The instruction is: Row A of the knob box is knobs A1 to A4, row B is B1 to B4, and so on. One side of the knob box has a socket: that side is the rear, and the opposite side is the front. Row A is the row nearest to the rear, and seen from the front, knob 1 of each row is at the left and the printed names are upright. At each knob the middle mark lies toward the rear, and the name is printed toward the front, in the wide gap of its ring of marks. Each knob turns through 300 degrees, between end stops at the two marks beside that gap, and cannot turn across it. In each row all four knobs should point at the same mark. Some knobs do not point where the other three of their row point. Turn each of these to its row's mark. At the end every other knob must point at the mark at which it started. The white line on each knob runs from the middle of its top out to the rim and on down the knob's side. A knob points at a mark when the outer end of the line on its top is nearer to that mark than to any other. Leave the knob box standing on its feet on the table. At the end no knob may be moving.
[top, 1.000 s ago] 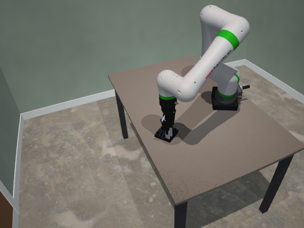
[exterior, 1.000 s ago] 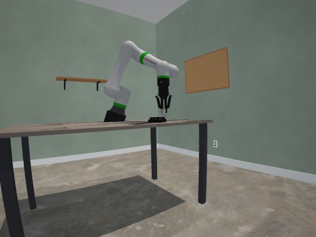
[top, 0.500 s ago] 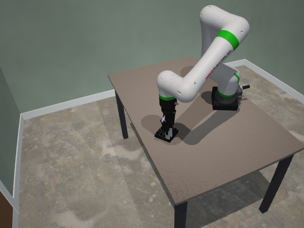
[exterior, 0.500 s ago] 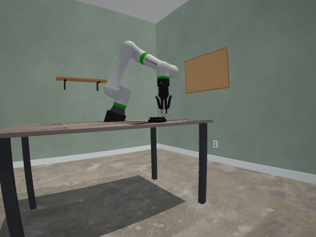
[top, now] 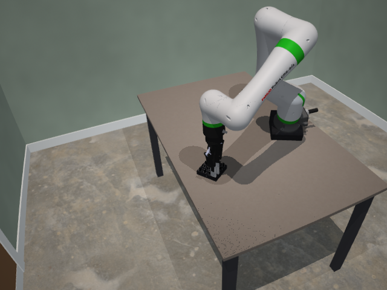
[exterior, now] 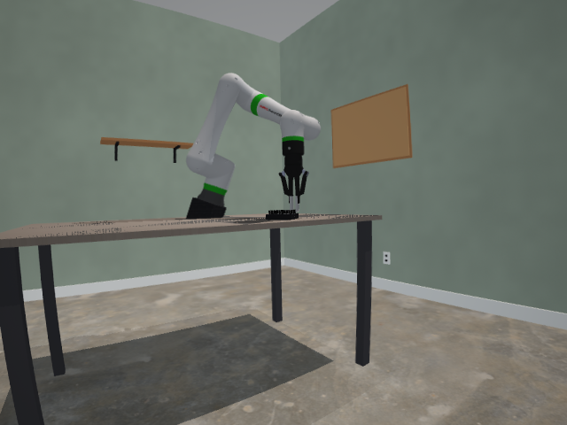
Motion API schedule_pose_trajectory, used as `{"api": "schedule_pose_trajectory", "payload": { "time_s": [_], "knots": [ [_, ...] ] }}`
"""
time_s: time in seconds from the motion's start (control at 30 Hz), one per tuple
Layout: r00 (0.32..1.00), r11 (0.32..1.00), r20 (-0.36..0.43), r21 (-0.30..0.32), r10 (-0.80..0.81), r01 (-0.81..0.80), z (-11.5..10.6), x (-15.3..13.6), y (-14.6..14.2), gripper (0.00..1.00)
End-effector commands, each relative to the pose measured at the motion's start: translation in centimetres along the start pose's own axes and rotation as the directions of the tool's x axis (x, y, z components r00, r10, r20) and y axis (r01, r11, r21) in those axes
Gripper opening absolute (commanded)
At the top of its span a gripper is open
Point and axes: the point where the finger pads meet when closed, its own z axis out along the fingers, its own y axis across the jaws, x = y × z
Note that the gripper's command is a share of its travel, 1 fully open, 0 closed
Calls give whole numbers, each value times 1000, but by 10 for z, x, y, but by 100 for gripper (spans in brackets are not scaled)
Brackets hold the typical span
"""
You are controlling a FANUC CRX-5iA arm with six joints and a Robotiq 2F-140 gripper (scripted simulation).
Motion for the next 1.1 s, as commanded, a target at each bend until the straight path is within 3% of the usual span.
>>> {"api": "schedule_pose_trajectory", "payload": {
  "time_s": [0.0,0.43,0.47,1.07],
  "knots": [
    [1000,1000,0,0,0,0,0,0,0,12],
    [1000,1000,0,0,0,0,0,0,0,12],
    [1000,1000,0,0,0,0,0,0,0,5],
    [1000,1000,0,0,0,0,0,0,0,5]
  ]
}}
